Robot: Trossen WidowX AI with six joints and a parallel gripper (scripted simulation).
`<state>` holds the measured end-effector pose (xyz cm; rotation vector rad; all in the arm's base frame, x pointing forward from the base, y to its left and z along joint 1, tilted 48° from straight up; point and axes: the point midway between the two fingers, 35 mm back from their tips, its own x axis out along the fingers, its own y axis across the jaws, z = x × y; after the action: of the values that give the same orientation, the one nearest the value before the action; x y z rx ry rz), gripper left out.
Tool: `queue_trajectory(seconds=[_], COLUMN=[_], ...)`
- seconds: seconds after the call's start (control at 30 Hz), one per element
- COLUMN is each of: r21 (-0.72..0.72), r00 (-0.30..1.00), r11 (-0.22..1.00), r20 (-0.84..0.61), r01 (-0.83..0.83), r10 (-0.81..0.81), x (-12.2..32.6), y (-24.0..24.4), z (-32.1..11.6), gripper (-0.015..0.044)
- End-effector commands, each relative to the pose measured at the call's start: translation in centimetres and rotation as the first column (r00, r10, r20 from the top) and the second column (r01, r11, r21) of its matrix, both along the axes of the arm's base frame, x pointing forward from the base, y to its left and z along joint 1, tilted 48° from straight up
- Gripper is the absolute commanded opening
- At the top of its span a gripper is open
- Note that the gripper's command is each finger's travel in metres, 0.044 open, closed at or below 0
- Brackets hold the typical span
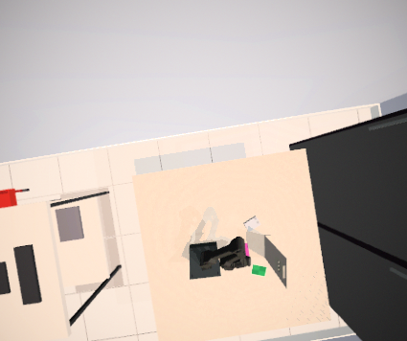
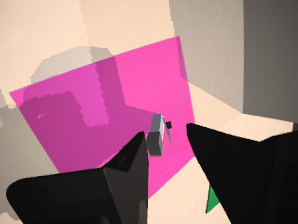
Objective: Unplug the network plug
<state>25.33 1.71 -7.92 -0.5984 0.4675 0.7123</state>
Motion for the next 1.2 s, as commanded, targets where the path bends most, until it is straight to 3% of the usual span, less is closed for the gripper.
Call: queue_trajectory(seconds=[0.0,1.17], r21=[0.0,-0.004], r00=[1.0,1.0], r11=[1.0,1.0], r20=[0.0,-0.007], r01=[-0.001,-0.001], r10=[0.001,0.001], x=[0.0,-1.6], y=[0.0,-1.5], z=[0.0,1.3], gripper=[0.0156,0.0156])
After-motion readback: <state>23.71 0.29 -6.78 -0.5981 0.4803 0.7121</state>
